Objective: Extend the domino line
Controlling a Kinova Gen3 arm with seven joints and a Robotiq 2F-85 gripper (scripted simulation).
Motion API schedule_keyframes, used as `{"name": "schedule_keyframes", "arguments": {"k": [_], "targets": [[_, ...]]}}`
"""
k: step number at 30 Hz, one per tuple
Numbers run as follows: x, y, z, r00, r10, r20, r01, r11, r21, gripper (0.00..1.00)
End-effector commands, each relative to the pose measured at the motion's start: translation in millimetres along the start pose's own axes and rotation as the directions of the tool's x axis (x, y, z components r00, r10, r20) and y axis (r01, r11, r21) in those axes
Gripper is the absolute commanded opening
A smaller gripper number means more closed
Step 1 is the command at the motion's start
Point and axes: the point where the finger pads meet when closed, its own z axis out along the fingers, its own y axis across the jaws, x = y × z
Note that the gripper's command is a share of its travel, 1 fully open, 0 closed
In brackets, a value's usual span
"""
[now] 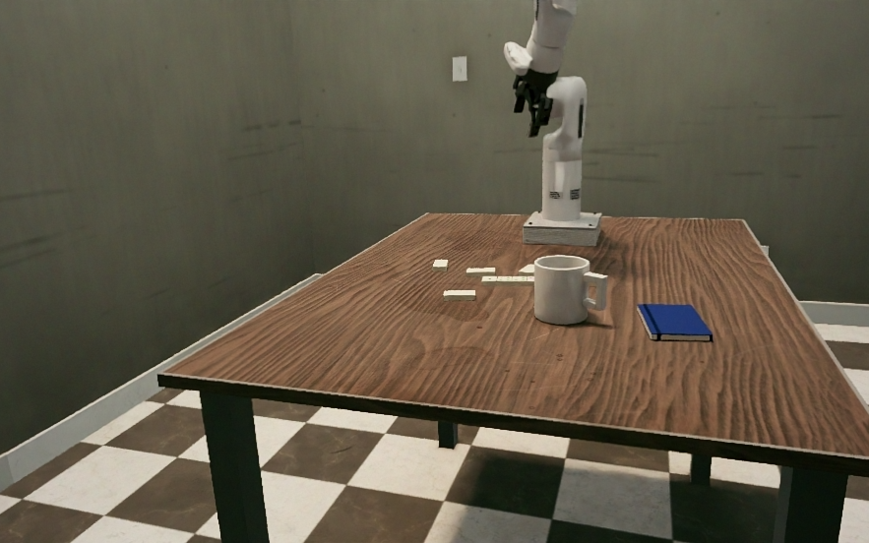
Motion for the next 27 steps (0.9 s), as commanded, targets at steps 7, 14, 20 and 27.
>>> {"name": "schedule_keyframes", "arguments": {"k": [7,14,20,27], "targets": [[0,0,-0.2,1.0,0.0,-0.001,0.0,1.0,0.0,1.0],[0,0,-0.2,1.0,0.0,-0.001,0.0,1.0,0.0,1.0],[0,-1,-0.1,1.0,0.003,0.0,-0.003,1.0,0.003,1.0],[7,-26,3.8,0.997,0.077,0.011,-0.077,0.995,0.062,1.0]]}}
